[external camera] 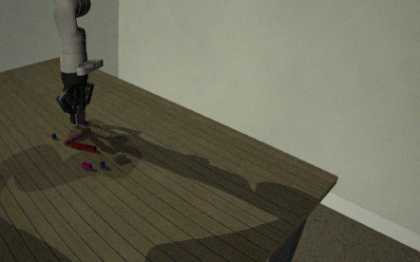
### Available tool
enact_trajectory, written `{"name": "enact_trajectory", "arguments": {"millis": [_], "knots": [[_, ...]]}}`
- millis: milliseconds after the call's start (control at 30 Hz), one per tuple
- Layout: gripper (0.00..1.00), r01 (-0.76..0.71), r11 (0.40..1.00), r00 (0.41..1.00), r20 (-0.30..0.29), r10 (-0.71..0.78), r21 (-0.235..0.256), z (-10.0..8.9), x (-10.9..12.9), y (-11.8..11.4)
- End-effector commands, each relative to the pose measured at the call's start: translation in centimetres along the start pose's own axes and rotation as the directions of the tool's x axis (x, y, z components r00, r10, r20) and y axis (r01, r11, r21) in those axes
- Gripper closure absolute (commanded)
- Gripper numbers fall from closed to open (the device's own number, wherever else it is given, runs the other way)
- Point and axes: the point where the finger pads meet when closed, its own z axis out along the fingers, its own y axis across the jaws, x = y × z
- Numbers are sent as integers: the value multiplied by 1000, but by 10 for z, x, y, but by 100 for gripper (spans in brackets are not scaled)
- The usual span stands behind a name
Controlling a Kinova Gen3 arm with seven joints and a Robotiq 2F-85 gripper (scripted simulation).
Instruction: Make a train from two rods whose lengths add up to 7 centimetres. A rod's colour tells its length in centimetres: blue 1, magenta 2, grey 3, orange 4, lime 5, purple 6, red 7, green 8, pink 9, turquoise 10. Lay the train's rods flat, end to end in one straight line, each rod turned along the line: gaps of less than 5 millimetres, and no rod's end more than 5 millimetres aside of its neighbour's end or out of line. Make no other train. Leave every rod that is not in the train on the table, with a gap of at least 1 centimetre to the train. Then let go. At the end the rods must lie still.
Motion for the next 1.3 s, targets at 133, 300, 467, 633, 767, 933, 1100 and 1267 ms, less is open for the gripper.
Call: {"name": "enact_trajectory", "arguments": {"millis": [133, 300, 467, 633, 767, 933, 1100, 1267], "knots": [[76, 0, 1000, 1000, -1, 0, 2, -1, 0, 0], [76, 0, 1000, 1000, -1, 0, 2, -1, 0, 0], [95, 0, 1000, 1000, -1, 0, 2, -1, 0, 0], [95, 0, 1000, 1000, -1, 0, 2, -1, 0, 0], [95, 0, 1000, 1000, -1, 0, 2, -1, 0, 0], [95, 0, 1000, 1000, -1, 0, 2, -1, 0, 0], [95, 0, 1000, 1000, -1, 0, 2, -1, 0, 0], [95, 0, 1000, 1000, -1, 0, 2, -1, 0, 0]]}}
